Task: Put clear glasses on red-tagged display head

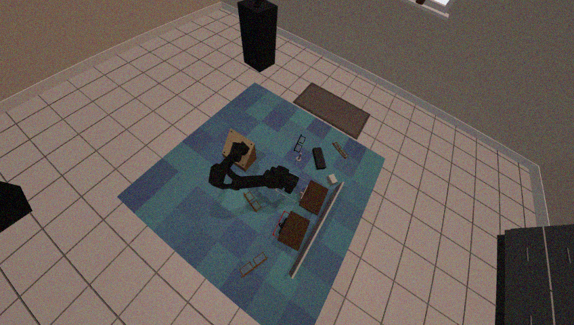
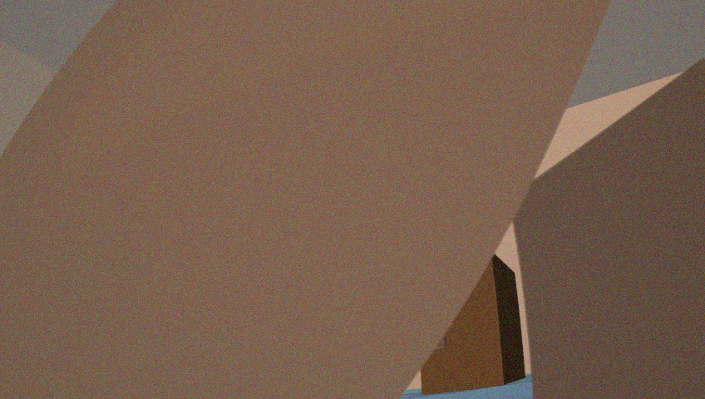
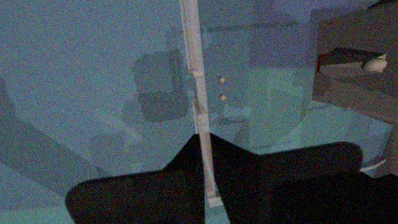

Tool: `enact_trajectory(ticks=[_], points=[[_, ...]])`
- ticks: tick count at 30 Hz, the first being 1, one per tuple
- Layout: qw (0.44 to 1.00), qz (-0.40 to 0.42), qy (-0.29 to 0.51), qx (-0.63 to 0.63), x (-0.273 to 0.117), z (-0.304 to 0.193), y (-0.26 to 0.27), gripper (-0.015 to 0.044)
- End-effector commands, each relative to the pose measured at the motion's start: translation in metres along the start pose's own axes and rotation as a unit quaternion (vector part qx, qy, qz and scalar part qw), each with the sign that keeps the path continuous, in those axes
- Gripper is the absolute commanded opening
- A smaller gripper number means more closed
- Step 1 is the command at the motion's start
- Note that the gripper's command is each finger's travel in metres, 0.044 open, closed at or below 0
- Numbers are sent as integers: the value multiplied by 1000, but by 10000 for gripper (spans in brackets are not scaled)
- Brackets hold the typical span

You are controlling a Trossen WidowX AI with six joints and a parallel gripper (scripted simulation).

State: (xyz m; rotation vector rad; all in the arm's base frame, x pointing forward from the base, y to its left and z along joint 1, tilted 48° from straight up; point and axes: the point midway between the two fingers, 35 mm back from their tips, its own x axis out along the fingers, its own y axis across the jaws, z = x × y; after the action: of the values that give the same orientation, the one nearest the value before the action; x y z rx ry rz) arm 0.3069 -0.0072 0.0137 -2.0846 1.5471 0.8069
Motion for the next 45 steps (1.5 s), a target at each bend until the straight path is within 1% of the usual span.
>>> enact_trajectory(ticks=[1, 45], points=[[1000, 5, 2, -4, 2, 0, -6, 0], [1000, 4, 2, -3, 4, 0, -75, 0]])
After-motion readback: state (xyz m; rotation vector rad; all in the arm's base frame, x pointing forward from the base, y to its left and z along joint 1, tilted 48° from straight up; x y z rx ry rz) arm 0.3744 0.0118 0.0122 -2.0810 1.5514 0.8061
